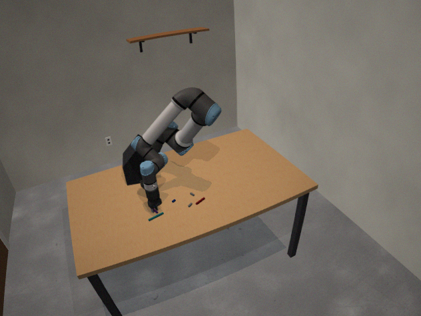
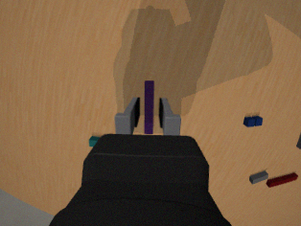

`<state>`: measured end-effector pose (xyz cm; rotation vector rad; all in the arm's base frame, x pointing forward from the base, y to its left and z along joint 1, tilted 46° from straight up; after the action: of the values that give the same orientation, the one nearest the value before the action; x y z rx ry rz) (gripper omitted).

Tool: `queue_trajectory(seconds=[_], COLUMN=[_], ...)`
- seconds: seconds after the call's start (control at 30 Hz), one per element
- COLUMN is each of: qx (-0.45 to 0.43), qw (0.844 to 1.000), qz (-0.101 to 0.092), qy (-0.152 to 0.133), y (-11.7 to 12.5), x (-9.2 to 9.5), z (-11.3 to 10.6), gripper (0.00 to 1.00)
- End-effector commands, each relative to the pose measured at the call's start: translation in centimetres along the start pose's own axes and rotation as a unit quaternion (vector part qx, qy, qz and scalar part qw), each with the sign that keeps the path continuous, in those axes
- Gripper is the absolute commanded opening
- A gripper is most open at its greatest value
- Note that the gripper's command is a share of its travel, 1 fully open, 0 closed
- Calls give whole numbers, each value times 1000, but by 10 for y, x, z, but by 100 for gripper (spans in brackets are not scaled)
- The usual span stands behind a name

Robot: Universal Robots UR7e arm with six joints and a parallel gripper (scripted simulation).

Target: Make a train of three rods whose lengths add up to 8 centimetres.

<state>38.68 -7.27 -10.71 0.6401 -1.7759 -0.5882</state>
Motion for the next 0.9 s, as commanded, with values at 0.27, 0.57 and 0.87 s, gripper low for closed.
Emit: queue_trajectory(seconds=[0.27,0.57,0.87], qx=[0,0,0], qw=[1000,1000,1000], qz=[0,0,0], qy=[0,0,0], y=[0,0,0], x=[0,0,0], z=[0,0,0], gripper=[54,54,24])
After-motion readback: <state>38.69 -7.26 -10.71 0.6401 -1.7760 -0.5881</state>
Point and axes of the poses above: the point where the finger pads meet when closed, its own x axis back along the fingers, its own y axis across the jaws, z = x × y, the point moved 7 cm from there along x, back along the fingers, and after that the axes turned 7 degrees about -x, right-handed, at the moved point
